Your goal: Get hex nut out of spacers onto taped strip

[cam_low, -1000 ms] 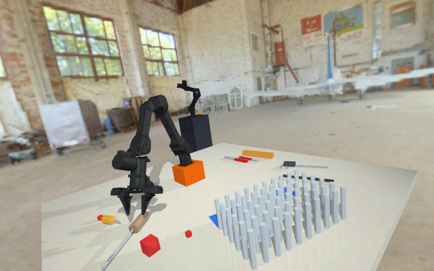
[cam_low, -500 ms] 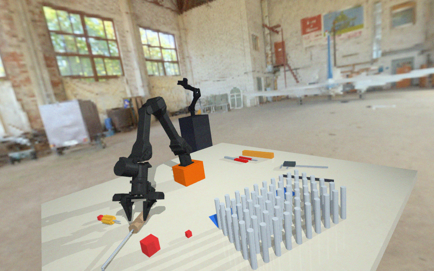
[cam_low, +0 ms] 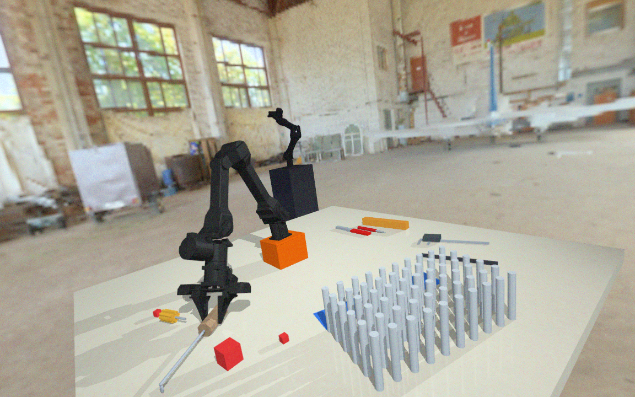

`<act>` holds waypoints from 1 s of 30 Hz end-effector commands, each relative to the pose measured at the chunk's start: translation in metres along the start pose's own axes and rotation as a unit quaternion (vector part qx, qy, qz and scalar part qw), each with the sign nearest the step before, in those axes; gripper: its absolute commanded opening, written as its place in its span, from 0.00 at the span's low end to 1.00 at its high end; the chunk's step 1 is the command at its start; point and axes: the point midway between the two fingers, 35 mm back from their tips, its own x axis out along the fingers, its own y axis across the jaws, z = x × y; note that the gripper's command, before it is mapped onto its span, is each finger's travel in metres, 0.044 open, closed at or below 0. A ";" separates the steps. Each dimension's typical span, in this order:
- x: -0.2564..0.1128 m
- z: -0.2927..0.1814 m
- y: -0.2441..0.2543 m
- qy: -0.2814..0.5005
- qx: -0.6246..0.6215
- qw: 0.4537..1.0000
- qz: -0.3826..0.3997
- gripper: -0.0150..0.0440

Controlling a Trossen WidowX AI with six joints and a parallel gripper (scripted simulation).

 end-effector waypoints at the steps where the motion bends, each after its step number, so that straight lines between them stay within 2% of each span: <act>1: 0.001 0.002 -0.001 0.000 -0.002 1.000 -0.002 0.51; 5: 0.001 0.002 -0.001 0.000 -0.002 1.000 -0.002 0.46; 10: -0.018 -0.018 0.001 0.000 -0.001 1.000 -0.002 0.25; 27: -0.143 -0.082 0.000 0.000 0.000 1.000 -0.002 0.25; 30: -0.148 -0.083 0.000 0.000 0.000 1.000 -0.002 0.25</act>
